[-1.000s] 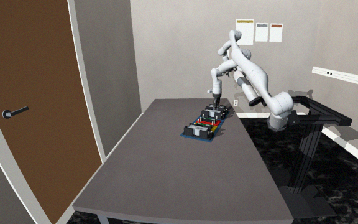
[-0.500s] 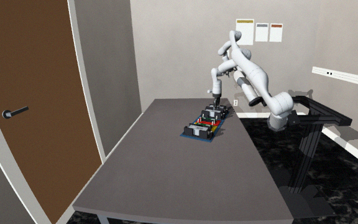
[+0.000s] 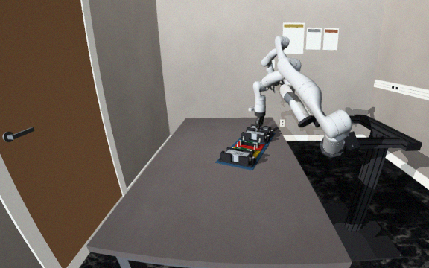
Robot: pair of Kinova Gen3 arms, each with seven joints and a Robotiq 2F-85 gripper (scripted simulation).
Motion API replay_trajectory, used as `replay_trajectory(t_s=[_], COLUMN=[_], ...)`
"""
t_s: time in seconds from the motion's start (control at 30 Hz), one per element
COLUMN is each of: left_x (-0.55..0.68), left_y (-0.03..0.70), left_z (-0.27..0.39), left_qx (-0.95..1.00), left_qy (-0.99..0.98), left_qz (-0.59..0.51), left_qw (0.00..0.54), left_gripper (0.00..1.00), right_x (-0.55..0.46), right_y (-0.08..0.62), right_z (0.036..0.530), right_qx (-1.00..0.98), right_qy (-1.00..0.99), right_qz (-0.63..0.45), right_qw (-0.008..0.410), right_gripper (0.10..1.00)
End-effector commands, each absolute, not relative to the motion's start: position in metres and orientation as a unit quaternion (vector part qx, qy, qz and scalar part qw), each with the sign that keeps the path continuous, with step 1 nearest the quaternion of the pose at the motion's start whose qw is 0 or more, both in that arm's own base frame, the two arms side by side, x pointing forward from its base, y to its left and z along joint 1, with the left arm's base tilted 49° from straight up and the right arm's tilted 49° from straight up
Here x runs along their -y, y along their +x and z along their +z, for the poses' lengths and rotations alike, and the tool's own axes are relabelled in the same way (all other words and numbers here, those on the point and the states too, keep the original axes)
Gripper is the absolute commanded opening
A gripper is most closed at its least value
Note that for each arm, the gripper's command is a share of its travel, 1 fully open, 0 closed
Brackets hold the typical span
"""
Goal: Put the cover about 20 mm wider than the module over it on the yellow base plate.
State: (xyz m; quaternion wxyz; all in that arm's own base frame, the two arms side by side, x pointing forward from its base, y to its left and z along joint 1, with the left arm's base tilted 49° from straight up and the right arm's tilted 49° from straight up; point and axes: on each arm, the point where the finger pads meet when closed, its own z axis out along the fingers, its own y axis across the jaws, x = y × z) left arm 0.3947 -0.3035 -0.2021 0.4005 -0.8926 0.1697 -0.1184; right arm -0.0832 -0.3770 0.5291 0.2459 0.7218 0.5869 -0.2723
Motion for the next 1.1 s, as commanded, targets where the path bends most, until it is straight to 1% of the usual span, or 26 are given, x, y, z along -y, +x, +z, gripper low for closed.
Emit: replay_trajectory(t_s=[0.0, 0.4, 0.73, 1.07], left_x=[0.305, 0.305, 0.325, 0.326], left_y=[0.395, 0.395, 0.384, 0.382], left_z=[-0.201, -0.201, -0.182, -0.181], left_qx=[-0.170, -0.170, -0.170, -0.170], left_qy=[-0.893, -0.893, -0.893, -0.892], left_qz=[-0.119, -0.119, -0.119, -0.117], left_qw=[0.400, 0.400, 0.400, 0.401], left_gripper=[0.001, 0.001, 0.001, 0.001], right_x=[0.377, 0.377, 0.377, 0.377], right_y=[-0.084, -0.084, -0.084, -0.084], right_z=[0.530, 0.530, 0.530, 0.530], right_qx=[-0.586, -0.586, -0.586, -0.586], right_qy=[0.722, 0.722, 0.722, 0.722], right_qz=[-0.273, -0.273, -0.273, -0.273], right_qw=[0.246, 0.246, 0.246, 0.246], right_gripper=[0.999, 0.999, 0.999, 0.999])
